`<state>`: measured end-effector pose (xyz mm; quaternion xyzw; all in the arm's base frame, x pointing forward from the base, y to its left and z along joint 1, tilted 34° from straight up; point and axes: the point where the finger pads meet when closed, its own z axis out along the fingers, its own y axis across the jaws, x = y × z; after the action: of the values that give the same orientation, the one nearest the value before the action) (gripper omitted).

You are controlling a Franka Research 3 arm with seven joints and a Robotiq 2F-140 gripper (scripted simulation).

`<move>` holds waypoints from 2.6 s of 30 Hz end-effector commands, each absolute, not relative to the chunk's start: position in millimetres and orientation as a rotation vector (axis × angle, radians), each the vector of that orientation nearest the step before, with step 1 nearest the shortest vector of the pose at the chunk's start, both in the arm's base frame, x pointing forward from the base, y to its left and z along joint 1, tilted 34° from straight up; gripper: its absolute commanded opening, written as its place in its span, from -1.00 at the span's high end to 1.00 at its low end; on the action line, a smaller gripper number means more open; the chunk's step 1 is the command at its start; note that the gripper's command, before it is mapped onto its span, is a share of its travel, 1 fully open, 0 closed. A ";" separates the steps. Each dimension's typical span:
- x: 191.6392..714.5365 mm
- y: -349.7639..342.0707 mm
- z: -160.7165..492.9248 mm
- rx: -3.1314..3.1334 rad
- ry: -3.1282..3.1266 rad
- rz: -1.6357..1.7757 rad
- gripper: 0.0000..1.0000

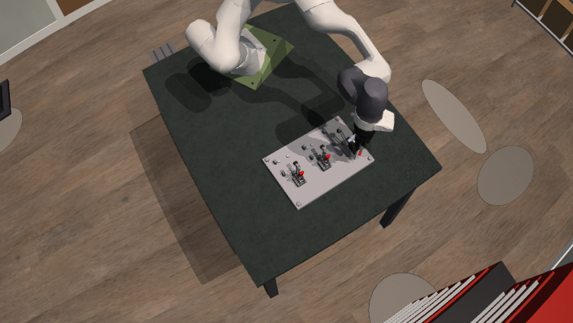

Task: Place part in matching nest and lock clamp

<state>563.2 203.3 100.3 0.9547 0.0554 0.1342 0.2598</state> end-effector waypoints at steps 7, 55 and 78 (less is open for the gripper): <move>573.3 200.4 94.1 2.584 0.154 0.371 1.00; 582.1 195.9 85.9 2.584 0.154 0.371 1.00; 587.2 193.0 80.7 2.584 0.154 0.371 1.00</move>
<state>585.4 195.1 84.8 0.9541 0.0565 0.1369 0.2601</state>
